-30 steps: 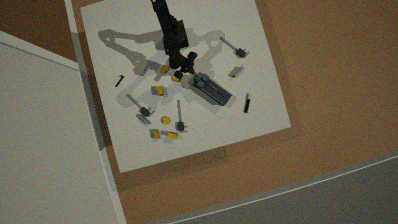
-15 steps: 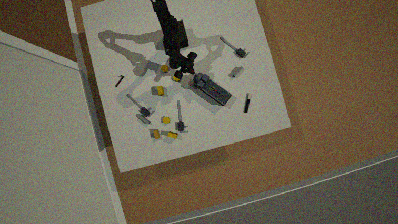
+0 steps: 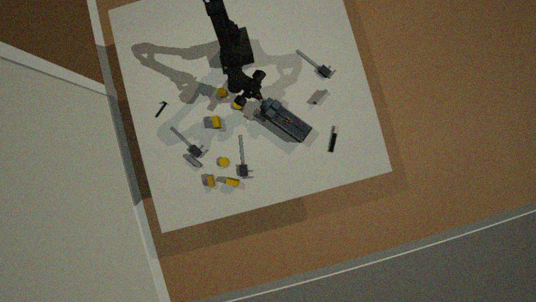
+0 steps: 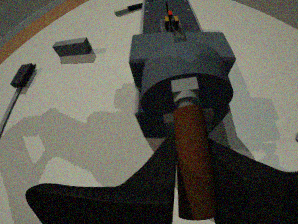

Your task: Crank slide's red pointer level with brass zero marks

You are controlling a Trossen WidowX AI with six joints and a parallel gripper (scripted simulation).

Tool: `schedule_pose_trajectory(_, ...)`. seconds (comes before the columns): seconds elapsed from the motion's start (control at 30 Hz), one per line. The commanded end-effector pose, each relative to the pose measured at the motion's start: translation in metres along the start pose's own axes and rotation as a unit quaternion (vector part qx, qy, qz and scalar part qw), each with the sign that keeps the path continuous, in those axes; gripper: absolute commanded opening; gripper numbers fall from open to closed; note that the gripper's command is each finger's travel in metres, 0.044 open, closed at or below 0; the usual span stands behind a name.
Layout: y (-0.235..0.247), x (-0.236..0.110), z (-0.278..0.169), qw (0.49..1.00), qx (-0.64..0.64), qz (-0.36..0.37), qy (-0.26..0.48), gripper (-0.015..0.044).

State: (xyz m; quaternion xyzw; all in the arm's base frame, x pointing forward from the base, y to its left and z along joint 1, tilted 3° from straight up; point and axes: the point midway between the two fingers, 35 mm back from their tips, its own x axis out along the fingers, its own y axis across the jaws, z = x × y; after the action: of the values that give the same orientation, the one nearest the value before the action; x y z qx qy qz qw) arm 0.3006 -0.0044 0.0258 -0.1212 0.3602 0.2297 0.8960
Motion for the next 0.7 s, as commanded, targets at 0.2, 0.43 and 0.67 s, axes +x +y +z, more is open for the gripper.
schedule_pose_trajectory(0.2, -0.0013, -0.0002, 0.0002, 1.000, -0.002, -0.002, -0.001, 0.0000)
schedule_pose_trajectory(0.43, -0.0014, -0.0002, 0.0001, 1.000, -0.002, -0.002, -0.001, 0.0000)
schedule_pose_trajectory(0.67, -0.0002, 0.0000, -0.0001, 1.000, 0.000, 0.000, 0.000, 0.0000)
